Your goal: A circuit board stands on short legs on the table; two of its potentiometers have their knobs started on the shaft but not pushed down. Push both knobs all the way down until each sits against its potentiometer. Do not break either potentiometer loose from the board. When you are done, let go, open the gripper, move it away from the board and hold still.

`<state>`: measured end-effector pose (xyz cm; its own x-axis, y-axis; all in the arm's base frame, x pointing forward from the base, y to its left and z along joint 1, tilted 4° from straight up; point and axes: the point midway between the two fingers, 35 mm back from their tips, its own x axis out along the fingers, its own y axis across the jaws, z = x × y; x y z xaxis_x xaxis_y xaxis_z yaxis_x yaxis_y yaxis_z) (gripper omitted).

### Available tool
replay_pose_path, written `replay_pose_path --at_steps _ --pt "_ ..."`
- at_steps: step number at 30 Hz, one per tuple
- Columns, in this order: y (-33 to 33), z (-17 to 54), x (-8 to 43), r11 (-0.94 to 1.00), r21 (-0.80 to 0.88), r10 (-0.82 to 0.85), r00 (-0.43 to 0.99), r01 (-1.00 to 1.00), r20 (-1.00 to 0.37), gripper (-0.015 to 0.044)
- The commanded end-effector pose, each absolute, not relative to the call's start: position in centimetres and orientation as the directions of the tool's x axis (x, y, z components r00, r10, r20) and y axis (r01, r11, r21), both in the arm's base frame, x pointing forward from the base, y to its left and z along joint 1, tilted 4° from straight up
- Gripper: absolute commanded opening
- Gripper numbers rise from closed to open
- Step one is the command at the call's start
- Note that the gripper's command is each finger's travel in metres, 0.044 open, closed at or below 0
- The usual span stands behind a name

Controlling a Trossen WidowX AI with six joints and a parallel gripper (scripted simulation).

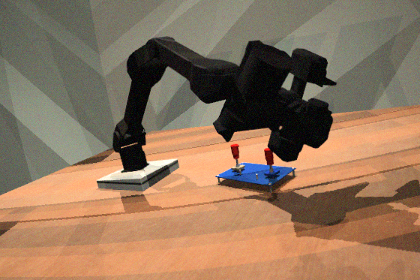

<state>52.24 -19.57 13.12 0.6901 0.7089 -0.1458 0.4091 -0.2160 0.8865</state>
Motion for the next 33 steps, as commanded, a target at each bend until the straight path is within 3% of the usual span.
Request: replay_pose_path --at_steps 1,15,33 --pt "-19.5 13.1 52.2 -0.215 0.887 0.708 0.690 0.410 -0.147 0.0374" --pt "-15.7 12.6 52.1 -0.041 0.859 0.621 0.686 0.510 -0.378 0.0006" --pt "-10.5 11.3 47.5 0.305 0.665 0.462 0.504 0.682 -0.730 0.0000"
